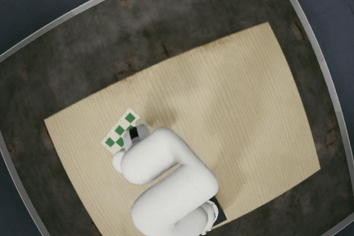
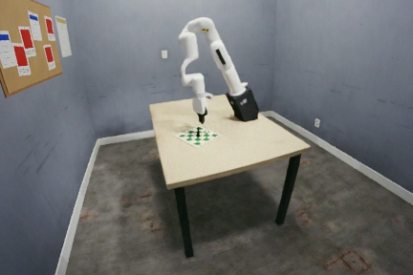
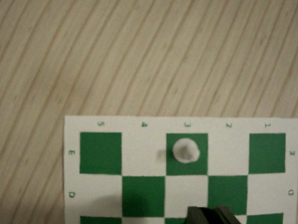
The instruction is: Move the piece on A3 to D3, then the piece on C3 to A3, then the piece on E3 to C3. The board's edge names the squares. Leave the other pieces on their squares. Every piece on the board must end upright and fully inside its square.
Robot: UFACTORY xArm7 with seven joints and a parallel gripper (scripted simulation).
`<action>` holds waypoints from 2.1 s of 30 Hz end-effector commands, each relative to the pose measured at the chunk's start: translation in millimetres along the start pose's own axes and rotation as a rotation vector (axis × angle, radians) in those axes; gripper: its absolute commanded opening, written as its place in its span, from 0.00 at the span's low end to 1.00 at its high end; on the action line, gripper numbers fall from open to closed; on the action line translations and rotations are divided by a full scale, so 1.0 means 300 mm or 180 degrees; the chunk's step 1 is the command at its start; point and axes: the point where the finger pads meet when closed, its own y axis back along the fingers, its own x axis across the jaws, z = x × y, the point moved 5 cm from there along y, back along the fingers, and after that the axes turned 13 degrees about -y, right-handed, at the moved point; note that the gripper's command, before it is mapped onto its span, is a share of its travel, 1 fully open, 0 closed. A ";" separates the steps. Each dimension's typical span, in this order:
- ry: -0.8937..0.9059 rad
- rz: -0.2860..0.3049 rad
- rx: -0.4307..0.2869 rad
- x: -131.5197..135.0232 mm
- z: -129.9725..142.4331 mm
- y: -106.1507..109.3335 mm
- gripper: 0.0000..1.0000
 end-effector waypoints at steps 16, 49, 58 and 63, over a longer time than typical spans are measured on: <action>-0.0007 -0.0008 -0.0190 0.003 0.001 -0.184 0.00; -0.0007 -0.0008 -0.0189 0.003 0.003 -0.231 0.00; -0.0007 -0.0008 -0.0189 0.003 0.003 -0.231 0.00; -0.0007 -0.0008 -0.0189 0.003 0.003 -0.231 0.00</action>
